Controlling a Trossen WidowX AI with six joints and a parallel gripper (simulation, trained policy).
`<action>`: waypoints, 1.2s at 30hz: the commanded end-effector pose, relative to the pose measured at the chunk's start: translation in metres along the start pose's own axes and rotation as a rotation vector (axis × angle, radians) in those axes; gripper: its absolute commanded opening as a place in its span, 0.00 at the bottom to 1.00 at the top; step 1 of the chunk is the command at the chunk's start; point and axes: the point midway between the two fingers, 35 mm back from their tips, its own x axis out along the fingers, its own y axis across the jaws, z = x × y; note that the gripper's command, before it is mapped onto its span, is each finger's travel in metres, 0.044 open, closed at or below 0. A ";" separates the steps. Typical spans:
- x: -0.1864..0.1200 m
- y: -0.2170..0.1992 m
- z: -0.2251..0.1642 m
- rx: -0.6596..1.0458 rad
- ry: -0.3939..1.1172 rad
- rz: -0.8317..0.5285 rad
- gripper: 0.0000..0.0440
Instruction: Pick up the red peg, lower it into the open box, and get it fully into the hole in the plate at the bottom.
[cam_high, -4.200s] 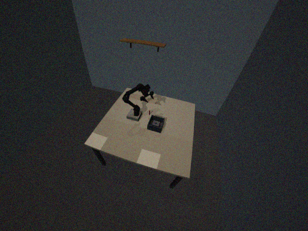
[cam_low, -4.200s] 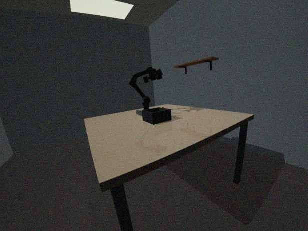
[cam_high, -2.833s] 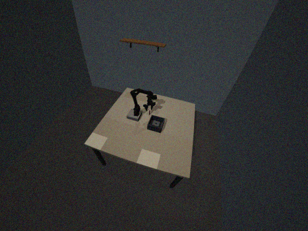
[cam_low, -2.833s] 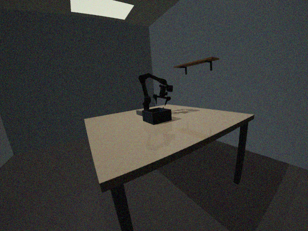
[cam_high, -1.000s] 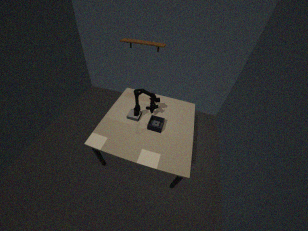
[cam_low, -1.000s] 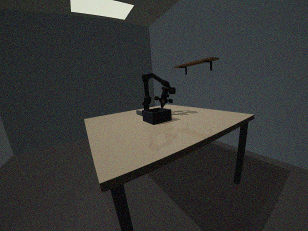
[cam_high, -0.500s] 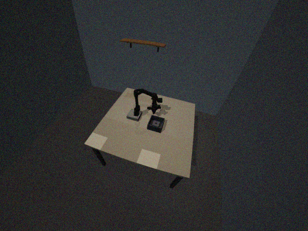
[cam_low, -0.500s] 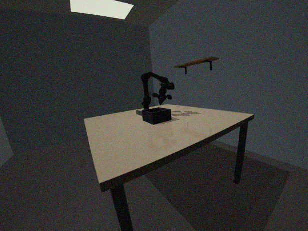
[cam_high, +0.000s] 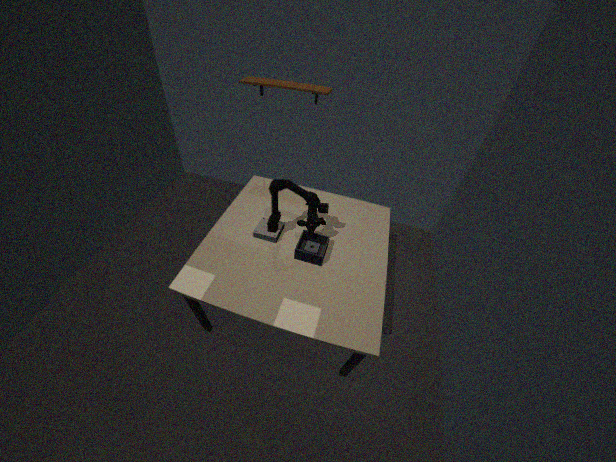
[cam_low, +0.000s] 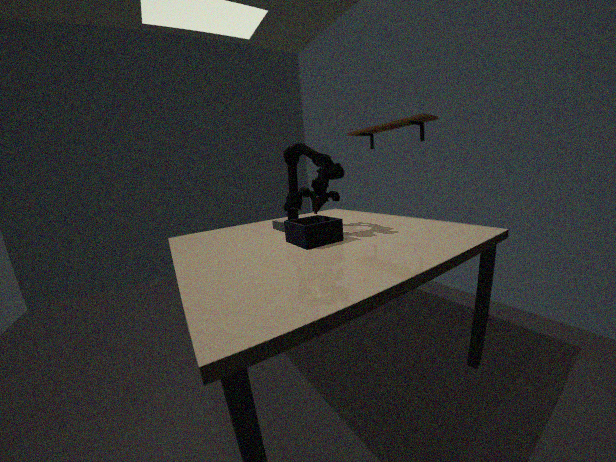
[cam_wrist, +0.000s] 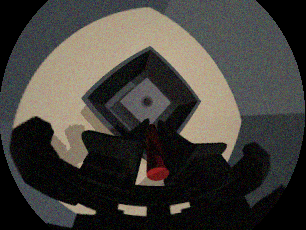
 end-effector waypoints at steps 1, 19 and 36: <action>0.012 0.002 0.012 -0.003 0.014 0.009 0.00; 0.070 0.011 0.030 -0.120 0.109 0.072 0.07; 0.082 0.034 0.052 -0.193 0.188 0.134 0.80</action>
